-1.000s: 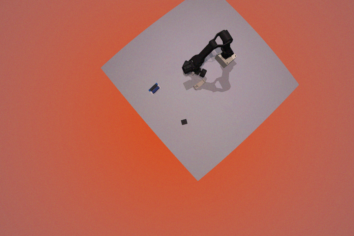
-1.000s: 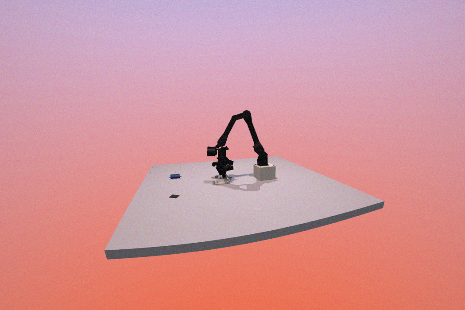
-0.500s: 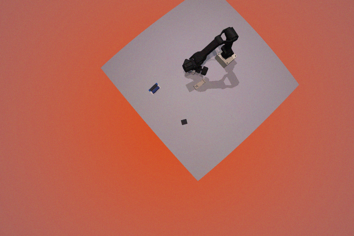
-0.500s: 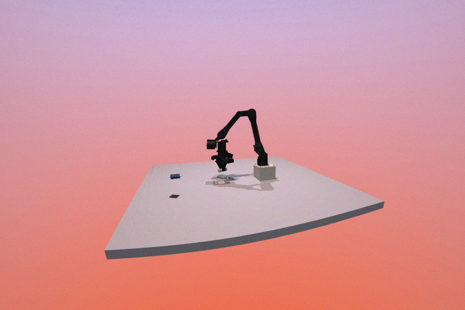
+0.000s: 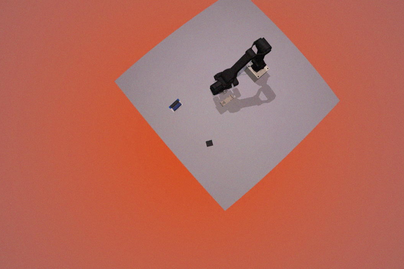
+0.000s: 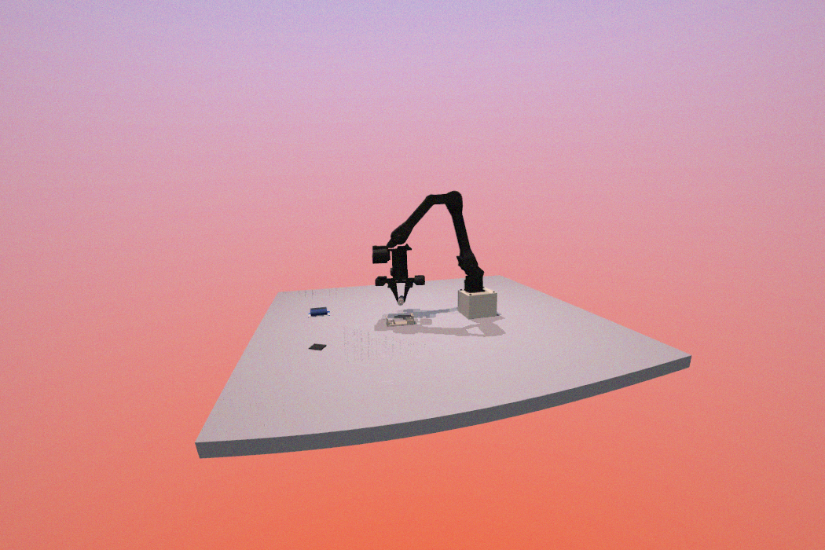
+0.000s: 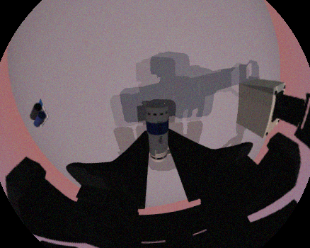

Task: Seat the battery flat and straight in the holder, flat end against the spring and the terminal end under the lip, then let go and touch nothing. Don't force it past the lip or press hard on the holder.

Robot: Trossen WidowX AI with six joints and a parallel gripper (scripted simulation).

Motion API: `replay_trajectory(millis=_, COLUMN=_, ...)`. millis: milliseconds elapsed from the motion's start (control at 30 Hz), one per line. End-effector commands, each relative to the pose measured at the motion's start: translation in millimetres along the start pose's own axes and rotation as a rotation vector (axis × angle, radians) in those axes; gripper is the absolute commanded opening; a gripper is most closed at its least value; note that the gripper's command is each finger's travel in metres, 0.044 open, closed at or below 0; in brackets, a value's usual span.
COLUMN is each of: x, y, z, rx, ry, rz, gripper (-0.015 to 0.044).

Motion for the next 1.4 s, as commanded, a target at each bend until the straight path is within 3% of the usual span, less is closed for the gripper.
replay_trajectory(millis=0, x=1.2, y=2.2, z=-8.1, rx=-0.003, ry=0.183, rz=0.001, gripper=0.0077)
replay_trajectory(millis=933, x=-9.9, y=19.0, z=-76.9, rx=0.006, ry=1.754, rz=0.003, gripper=0.0077)
replay_trajectory(millis=1367, x=-2.7, y=4.2, z=-80.6, rx=0.068, ry=1.786, rz=-0.089, gripper=0.0077)
Point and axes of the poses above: the point midway between the two fingers, 35 mm back from their tips, its own y axis back along the fingers, its own x axis across the jaws, z = x × y, the point moved 10 cm from there along y, back along the fingers, and after that the axes turned 5 degrees about -y, right-handed, at the moved point
